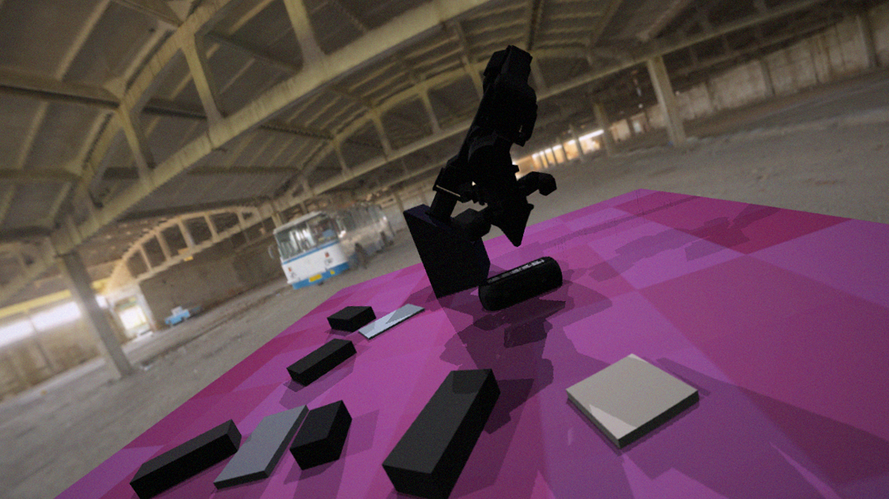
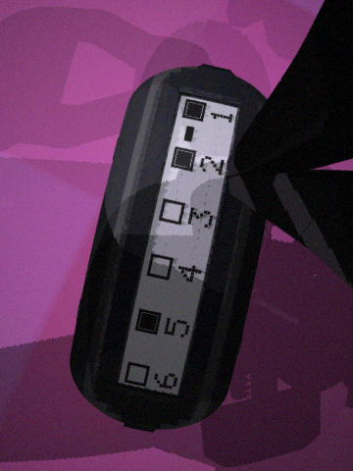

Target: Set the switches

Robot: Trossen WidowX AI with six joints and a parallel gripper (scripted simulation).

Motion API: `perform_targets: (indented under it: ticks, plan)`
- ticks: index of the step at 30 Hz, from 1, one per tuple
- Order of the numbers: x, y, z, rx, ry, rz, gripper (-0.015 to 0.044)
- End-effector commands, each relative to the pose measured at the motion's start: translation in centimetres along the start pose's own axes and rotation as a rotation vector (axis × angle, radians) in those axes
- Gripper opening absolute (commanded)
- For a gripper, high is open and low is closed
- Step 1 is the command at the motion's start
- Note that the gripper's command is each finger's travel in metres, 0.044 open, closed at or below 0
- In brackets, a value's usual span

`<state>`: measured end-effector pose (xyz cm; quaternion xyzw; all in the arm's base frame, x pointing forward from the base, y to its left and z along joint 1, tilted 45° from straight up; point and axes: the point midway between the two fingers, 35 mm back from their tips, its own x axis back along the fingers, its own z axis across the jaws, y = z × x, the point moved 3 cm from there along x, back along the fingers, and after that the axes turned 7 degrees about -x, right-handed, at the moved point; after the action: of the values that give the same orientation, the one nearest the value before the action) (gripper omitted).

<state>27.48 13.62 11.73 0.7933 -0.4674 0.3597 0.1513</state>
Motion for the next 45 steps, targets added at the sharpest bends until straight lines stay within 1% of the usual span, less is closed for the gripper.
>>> perform_targets:
  ticks: [1,20,22,23,37,45]
  plan:
    - [0.4,-0.1,0.2,-0.23,0.002,-0.018,0.0]
    - [0.4,-0.1,0.2,-0.23,0.002,-0.018,0.0]
    - [0.4,-0.1,0.1,-0.213,0.003,-0.017,0.0053]
    - [0.4,0.0,0.1,-0.161,0.005,-0.013,0.0079]
    - [-0.5,0.4,-1.4,1.286,0.112,0.034,0.044]
    - [-1.0,0.8,-2.3,2.12,0.213,-0.003,0.044]
